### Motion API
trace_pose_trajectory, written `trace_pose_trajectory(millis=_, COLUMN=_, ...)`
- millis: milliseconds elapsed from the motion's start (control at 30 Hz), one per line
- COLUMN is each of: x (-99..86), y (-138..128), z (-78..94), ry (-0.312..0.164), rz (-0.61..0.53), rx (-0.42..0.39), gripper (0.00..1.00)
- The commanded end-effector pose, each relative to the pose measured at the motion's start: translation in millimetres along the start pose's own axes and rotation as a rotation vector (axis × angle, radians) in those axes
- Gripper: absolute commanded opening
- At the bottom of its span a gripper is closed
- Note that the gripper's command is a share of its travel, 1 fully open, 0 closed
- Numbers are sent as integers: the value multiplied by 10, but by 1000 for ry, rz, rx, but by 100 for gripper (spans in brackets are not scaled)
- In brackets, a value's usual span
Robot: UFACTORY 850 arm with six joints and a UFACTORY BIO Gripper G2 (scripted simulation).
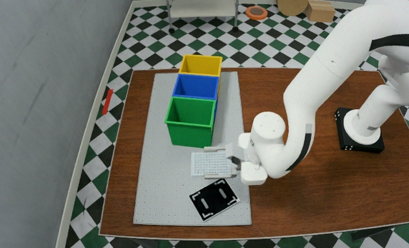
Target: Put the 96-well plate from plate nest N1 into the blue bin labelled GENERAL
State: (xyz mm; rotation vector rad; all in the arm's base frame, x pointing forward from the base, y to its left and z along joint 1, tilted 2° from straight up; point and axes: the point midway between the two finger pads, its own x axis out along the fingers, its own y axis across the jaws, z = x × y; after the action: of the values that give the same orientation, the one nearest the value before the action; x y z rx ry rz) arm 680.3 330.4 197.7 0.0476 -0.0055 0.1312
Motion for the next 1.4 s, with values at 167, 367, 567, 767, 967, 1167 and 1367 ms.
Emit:
trace_pose_trajectory(millis=167, x=49, y=-301, z=-6, ry=0, rz=-141, rx=-12, gripper=0)
trace_pose_trajectory(millis=367, x=71, y=-432, z=-7, ry=0, rz=-141, rx=-12, gripper=0)
trace_pose_trajectory(millis=567, x=102, y=-631, z=-9, ry=0, rz=-141, rx=-12, gripper=0)
trace_pose_trajectory(millis=767, x=133, y=-829, z=-11, ry=0, rz=-141, rx=-12, gripper=0)
trace_pose_trajectory(millis=967, x=154, y=-960, z=-13, ry=0, rz=-141, rx=-12, gripper=0)
trace_pose_trajectory(millis=1167, x=186, y=-1158, z=-15, ry=0, rz=-141, rx=-12, gripper=0)
trace_pose_trajectory(millis=1367, x=217, y=-1356, z=-17, ry=0, rz=-141, rx=-12, gripper=0)
